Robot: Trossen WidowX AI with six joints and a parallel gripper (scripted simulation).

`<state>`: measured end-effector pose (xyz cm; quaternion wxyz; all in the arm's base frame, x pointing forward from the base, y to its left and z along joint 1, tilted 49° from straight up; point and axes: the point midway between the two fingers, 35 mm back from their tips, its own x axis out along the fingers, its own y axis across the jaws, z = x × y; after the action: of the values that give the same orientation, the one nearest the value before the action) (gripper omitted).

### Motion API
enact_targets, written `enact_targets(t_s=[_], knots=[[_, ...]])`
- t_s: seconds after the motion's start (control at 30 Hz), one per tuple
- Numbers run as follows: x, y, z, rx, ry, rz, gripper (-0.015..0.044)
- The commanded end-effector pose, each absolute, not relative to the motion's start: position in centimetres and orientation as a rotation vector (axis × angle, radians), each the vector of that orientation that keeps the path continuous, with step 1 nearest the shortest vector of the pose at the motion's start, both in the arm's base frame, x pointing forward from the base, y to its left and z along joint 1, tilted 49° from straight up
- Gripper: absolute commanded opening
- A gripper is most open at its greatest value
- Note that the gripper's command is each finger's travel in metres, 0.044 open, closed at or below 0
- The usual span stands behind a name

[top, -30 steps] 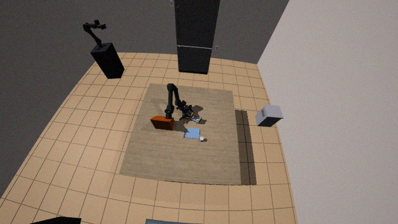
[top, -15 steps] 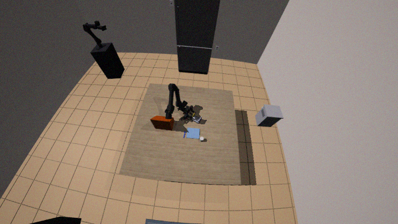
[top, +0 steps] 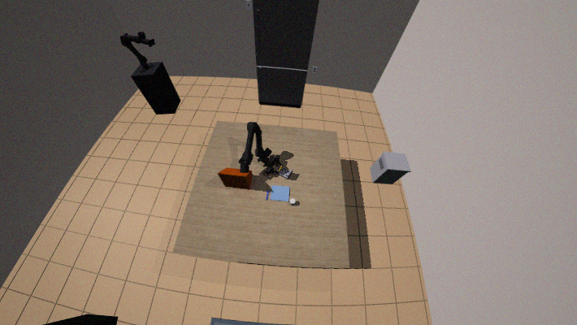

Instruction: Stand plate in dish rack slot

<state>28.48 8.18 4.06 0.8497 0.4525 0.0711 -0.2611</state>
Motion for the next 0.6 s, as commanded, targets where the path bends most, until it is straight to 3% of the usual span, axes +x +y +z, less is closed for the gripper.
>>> enact_targets(t_s=[0.0,0.17,0.57], knots=[[28.44,8.11,4.2,0.952,0.15,-0.548,0.0],[28.44,8.11,4.2,0.952,0.15,-0.548,0.0],[28.48,8.15,4.13,0.956,0.149,-0.55,0.0315]])
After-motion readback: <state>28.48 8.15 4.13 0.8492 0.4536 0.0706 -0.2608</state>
